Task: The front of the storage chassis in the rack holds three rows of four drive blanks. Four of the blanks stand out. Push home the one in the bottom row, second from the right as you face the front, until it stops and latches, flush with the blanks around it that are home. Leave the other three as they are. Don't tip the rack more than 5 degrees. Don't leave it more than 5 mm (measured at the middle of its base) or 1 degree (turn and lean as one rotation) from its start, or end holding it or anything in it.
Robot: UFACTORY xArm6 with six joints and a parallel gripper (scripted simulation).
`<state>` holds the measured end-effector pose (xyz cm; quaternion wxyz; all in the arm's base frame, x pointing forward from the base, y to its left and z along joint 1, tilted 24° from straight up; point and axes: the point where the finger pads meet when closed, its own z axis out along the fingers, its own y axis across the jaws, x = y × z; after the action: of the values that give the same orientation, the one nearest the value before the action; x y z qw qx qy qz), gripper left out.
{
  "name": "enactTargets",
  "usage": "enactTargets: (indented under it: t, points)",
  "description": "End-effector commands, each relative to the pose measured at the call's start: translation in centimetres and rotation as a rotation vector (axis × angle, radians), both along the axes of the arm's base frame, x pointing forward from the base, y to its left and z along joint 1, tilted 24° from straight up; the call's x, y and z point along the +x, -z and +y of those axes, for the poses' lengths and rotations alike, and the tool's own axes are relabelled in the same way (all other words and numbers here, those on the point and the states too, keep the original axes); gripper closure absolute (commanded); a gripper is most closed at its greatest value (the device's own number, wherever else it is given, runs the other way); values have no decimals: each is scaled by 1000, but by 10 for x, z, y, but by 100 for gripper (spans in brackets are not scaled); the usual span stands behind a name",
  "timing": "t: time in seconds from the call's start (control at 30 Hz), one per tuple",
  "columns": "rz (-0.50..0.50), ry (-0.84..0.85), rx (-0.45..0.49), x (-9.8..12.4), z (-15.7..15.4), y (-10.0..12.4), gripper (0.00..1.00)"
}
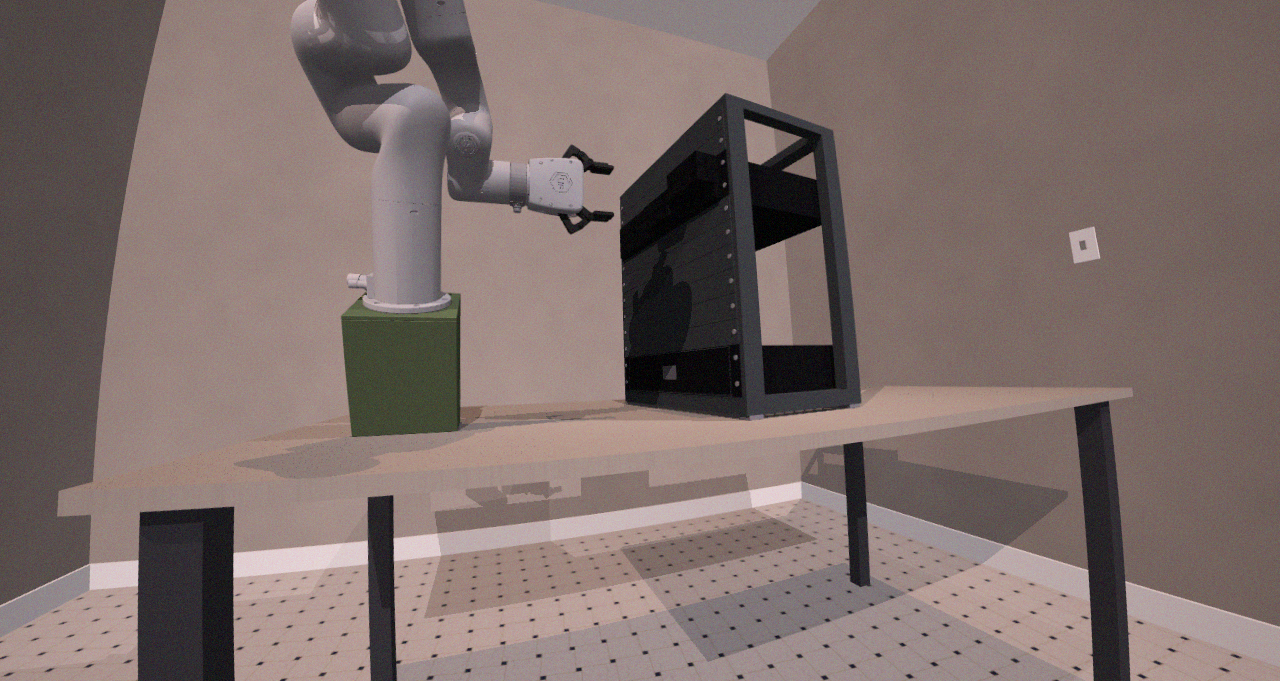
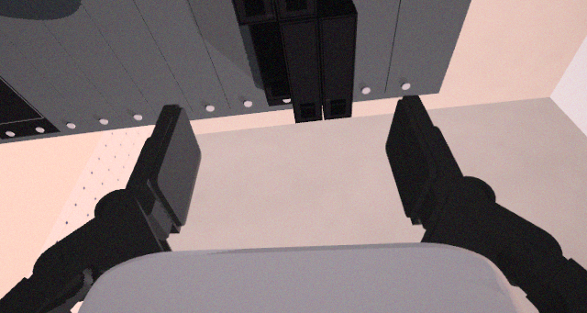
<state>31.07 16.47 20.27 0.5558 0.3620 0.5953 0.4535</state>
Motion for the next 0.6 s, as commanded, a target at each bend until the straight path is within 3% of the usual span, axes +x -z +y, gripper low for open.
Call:
enactTargets:
  t: [0.0,0.57]
  points:
    - [36,-44,-12,4,0,-4,0]
    - [39,-88,-72,6,-8,-12,0]
